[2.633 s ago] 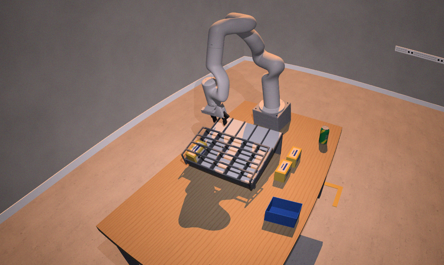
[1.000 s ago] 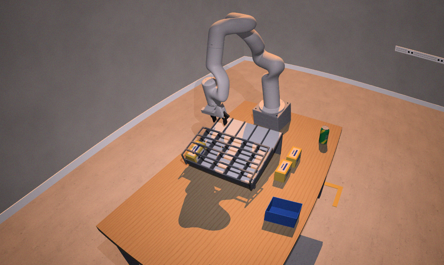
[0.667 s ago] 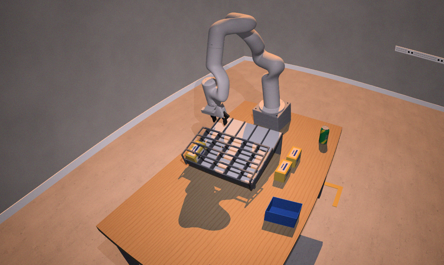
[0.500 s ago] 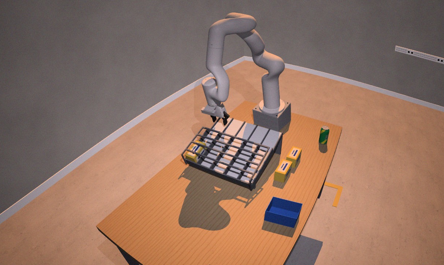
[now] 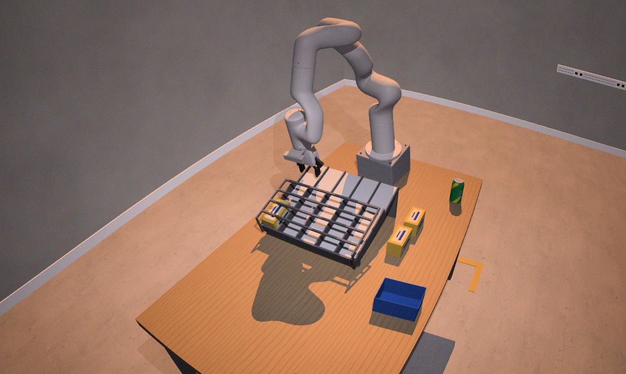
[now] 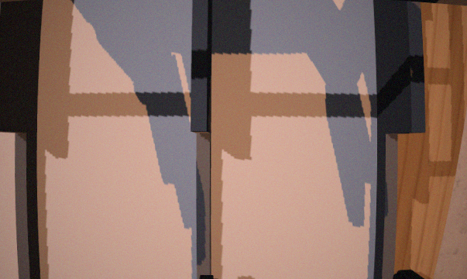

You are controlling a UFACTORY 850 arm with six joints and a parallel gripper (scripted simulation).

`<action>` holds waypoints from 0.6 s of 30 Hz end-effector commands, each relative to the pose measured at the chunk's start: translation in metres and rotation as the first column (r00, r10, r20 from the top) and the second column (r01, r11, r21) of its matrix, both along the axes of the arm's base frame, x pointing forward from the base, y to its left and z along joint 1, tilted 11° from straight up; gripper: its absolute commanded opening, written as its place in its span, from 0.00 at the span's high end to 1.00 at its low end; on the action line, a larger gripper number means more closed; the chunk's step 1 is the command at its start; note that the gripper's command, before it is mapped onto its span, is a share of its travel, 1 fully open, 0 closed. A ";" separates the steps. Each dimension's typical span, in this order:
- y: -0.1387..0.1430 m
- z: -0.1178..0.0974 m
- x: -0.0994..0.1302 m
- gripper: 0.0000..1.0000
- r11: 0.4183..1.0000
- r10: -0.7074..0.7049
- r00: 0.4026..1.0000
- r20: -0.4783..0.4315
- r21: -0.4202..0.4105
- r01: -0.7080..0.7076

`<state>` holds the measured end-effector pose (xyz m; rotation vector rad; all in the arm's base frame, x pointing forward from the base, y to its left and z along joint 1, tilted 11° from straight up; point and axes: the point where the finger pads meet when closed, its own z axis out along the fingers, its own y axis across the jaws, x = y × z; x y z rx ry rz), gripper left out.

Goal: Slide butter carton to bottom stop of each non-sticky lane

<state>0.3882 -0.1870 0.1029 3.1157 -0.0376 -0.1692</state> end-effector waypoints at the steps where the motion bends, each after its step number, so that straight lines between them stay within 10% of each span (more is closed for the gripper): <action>1: 0.000 0.001 0.001 0.16 1.000 0.000 1.000 0.001 -0.001 0.000; 18: 0.000 0.001 0.001 0.14 1.000 0.000 1.000 0.001 -0.001 0.000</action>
